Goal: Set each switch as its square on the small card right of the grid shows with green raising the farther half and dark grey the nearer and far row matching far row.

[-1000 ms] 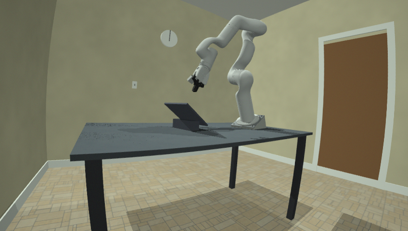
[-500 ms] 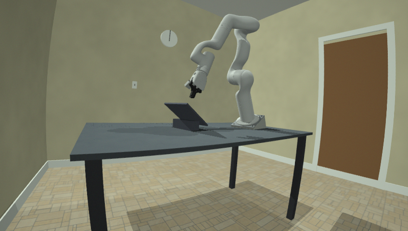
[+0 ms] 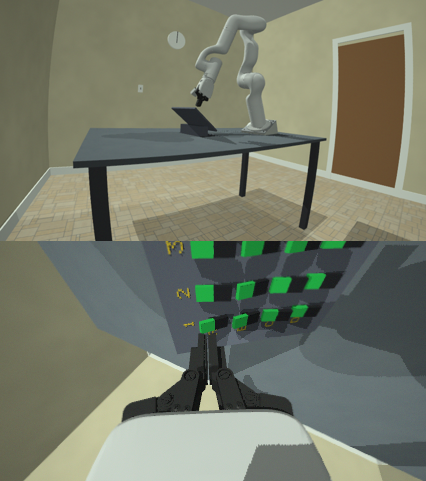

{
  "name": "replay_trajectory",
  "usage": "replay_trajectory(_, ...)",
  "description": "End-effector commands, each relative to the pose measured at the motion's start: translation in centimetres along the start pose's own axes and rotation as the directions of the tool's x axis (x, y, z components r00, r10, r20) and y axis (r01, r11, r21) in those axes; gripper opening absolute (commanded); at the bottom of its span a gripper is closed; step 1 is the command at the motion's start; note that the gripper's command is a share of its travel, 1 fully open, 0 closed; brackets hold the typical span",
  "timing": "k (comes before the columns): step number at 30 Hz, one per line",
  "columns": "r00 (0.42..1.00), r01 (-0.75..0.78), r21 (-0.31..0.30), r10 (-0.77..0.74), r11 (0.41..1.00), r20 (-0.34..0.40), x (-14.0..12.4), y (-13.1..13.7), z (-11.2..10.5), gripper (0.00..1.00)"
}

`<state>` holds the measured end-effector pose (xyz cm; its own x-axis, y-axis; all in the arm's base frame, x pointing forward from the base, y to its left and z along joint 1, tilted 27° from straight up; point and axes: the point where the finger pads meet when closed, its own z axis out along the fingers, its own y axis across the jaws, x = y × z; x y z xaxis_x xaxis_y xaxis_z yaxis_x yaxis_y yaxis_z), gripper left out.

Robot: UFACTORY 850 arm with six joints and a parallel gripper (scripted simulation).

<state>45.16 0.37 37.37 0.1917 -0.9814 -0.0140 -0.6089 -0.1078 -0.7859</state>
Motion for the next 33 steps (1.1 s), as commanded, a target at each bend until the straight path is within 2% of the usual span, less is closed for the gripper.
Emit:
replay_trajectory(1, 1.000, 0.004, 0.034, -0.004, 0.999, -0.012, 0.0, -0.1, 0.3, 0.00)
replay_trajectory(26, 1.000, 0.004, 0.034, -0.004, 0.999, -0.012, 0.0, -0.2, 0.3, 0.00)
replay_trajectory(33, 1.000, 0.004, 0.034, -0.004, 0.999, -0.012, 0.0, -0.3, 1.4, 0.00)
